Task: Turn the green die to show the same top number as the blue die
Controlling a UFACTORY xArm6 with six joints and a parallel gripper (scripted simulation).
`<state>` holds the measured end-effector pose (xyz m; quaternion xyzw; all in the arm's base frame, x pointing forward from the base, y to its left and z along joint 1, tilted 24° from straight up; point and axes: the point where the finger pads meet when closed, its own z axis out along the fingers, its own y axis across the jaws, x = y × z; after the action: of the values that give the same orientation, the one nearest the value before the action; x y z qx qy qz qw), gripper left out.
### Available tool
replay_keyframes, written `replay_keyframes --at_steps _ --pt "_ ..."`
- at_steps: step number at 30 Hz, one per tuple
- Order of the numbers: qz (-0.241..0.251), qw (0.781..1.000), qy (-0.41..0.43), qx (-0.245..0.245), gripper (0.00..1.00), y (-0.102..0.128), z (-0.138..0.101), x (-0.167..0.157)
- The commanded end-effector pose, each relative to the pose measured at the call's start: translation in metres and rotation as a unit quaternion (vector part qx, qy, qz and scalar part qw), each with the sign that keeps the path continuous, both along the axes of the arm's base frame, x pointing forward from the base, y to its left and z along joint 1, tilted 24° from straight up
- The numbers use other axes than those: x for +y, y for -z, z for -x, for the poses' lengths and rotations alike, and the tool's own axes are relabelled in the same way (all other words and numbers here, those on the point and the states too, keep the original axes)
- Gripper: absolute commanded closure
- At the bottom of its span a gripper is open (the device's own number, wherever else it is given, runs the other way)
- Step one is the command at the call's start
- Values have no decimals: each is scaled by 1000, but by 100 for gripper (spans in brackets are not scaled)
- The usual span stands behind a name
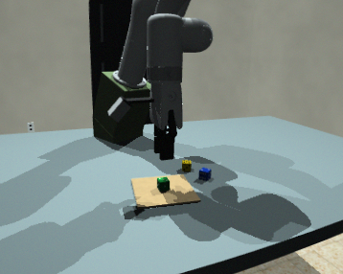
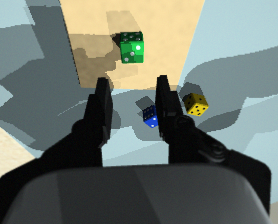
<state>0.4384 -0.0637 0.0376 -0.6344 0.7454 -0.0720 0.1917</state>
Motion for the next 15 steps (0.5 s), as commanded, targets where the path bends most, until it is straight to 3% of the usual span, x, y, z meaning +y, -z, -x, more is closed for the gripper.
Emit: replay_keyframes --at_steps 1,15 --pt "1 1000 0 -1 58 -1 -1 0" --pt "7 1000 3 6 58 -2 -2 -4"
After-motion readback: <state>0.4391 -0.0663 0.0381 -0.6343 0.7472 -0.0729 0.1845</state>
